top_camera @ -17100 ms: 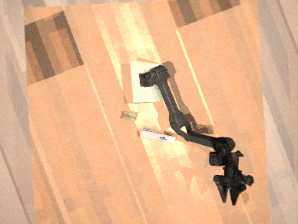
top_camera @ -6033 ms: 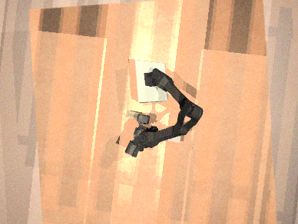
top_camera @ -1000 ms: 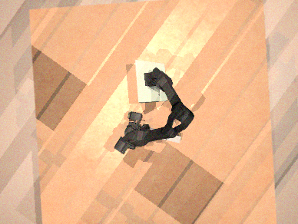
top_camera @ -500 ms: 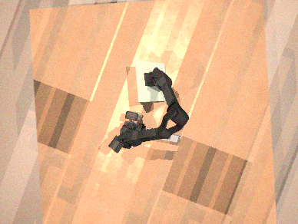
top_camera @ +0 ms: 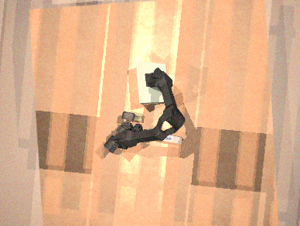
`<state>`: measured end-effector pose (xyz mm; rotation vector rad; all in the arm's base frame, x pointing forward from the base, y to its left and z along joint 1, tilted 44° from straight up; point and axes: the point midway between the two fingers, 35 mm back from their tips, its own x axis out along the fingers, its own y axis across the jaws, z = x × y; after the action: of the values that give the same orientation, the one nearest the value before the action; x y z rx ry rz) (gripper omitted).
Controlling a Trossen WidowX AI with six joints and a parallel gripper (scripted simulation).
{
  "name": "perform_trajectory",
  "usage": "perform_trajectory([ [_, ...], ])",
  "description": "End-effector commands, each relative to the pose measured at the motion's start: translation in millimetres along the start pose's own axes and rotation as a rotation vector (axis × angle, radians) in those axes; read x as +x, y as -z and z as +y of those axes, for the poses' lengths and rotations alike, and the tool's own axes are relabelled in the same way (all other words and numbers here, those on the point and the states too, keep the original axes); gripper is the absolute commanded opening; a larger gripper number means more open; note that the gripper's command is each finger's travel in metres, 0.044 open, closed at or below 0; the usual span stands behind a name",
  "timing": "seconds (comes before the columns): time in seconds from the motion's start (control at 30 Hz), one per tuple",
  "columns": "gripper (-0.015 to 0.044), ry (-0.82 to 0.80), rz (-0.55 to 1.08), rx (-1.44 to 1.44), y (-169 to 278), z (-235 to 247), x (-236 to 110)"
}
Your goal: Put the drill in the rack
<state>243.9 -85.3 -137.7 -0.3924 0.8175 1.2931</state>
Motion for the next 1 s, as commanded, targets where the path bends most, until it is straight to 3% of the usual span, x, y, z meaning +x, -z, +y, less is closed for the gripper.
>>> perform_trajectory([
  [0.0,0.0000,0.008,0.005,-0.008,8.6,-2.8,-2.7],
  [0.97,0.0000,0.008,0.005,-0.007,6.3,1.7,-13.8],
])
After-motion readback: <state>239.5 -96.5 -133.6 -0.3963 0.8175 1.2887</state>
